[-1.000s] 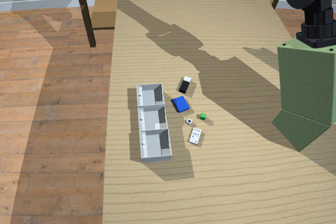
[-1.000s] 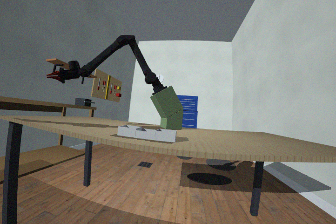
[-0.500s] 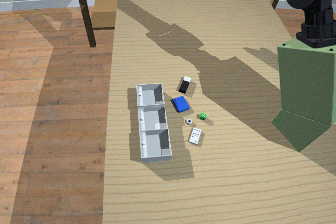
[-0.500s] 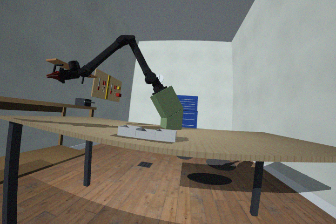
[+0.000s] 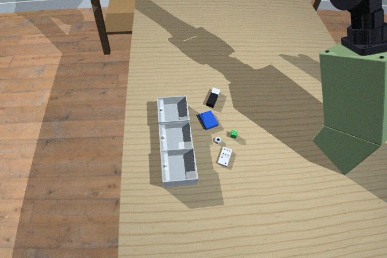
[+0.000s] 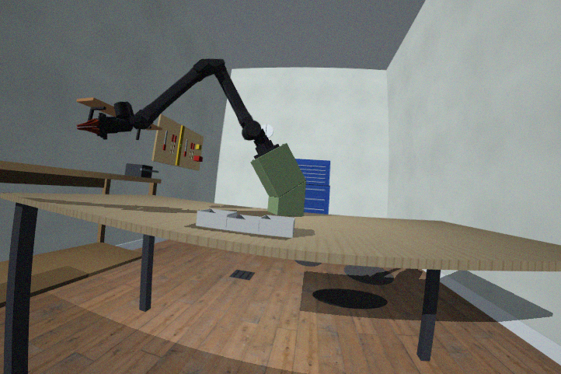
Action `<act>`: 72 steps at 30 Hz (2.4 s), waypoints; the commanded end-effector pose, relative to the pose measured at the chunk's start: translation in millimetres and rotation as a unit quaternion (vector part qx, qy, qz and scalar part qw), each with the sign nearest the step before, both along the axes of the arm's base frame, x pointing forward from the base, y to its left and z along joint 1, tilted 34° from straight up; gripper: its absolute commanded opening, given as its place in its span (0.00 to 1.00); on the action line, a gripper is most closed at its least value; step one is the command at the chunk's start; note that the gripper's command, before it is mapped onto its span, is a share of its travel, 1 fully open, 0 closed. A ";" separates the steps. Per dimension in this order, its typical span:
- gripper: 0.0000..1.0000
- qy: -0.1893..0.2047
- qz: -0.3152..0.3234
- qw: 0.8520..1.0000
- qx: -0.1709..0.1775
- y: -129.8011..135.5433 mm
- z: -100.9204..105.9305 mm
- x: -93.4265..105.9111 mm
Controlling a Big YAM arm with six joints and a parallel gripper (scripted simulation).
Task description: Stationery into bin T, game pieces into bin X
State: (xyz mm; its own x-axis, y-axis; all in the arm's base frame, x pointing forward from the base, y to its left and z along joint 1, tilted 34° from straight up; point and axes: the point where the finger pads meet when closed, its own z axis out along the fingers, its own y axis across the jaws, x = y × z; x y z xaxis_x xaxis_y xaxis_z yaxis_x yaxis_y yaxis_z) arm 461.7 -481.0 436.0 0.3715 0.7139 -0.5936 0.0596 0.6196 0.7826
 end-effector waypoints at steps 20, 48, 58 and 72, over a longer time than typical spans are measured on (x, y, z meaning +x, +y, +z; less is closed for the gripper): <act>0.08 0.073 0.012 0.997 0.013 43.8 -61.3 63.3; 0.08 0.211 0.033 0.977 0.014 191.4 -163.0 126.5; 0.08 0.308 0.051 0.950 -0.014 253.4 -192.7 136.5; 0.08 0.383 0.069 0.920 -0.040 333.1 -261.2 114.2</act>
